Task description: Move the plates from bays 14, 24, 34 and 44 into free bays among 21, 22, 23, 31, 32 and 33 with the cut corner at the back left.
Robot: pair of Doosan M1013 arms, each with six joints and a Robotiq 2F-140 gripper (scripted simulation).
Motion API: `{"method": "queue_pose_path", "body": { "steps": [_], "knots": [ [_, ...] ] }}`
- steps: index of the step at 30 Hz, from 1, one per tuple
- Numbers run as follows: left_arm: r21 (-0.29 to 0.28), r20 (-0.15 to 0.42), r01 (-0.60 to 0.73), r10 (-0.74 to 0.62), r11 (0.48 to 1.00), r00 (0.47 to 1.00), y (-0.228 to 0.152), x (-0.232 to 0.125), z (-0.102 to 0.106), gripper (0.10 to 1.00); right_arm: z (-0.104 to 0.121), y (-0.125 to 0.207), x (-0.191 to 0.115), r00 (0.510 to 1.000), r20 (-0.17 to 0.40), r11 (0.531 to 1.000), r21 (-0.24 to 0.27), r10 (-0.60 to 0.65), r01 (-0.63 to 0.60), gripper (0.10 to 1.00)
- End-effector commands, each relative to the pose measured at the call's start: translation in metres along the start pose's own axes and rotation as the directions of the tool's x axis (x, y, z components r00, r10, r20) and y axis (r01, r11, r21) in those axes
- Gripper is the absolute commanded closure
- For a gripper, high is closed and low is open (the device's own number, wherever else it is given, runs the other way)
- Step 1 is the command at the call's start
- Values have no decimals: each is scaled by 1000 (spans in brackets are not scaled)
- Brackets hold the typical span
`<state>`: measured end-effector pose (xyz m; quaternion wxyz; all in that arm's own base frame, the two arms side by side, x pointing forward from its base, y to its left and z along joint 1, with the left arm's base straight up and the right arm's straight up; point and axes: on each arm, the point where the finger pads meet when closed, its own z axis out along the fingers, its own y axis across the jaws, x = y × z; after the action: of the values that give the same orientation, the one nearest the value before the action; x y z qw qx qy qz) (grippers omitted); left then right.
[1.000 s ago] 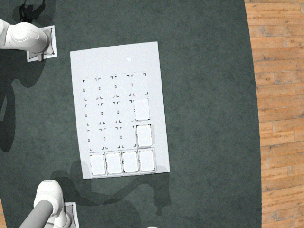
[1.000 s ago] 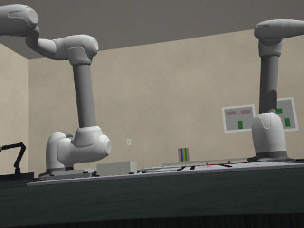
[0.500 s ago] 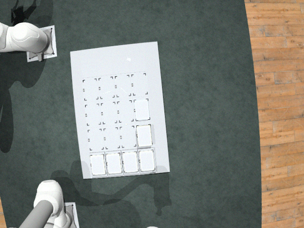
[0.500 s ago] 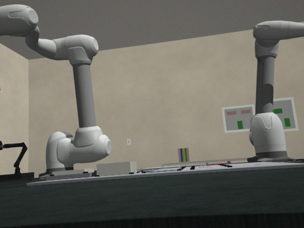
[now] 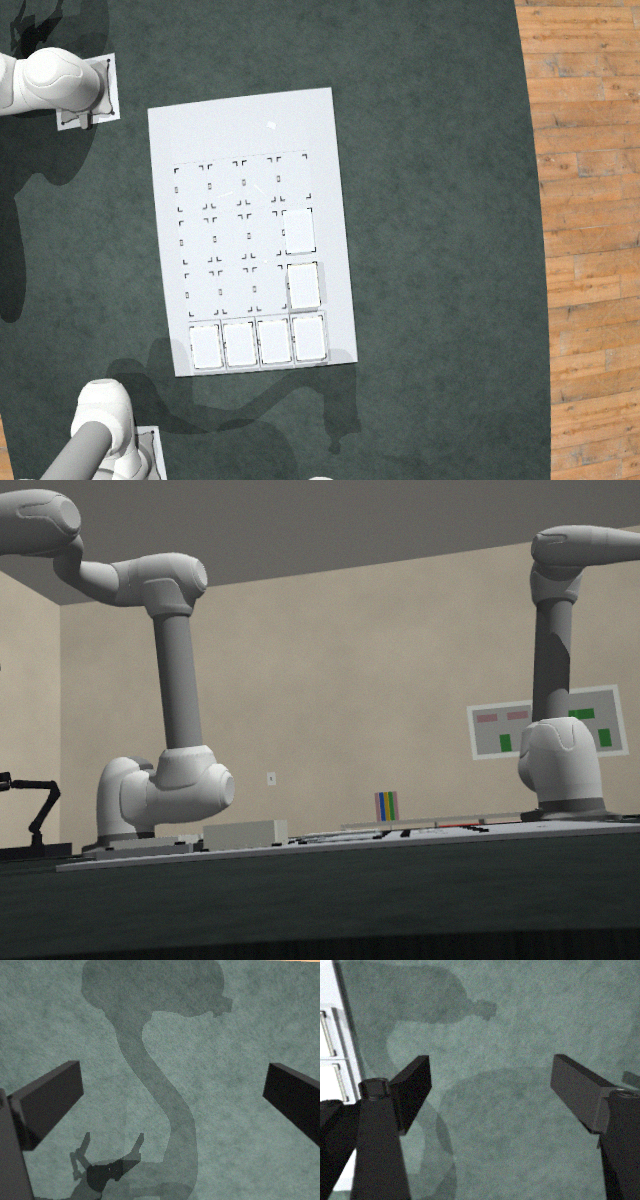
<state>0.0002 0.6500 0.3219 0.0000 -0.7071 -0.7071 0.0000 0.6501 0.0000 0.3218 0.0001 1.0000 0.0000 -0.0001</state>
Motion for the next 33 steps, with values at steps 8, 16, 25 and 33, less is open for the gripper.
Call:
{"method": "queue_pose_path", "body": {
  "steps": [8,16,25,33],
  "knots": [
    [0,-2,0,0,1000,1000,0,0,-1,98,-1,0,0,1000,-1,1000,0,0,0,400],
    [0,-2,0,0,1000,1000,0,0,-1,98,5,-29,7,994,-2,994,1,108,-108,400],
    [0,-2,0,0,1000,1000,0,0,-1,98,13,-62,13,987,-2,987,1,161,-161,400],
    [0,-2,0,0,1000,1000,0,0,-1,98,22,-99,17,964,-2,964,2,267,-267,400]
  ]
}}
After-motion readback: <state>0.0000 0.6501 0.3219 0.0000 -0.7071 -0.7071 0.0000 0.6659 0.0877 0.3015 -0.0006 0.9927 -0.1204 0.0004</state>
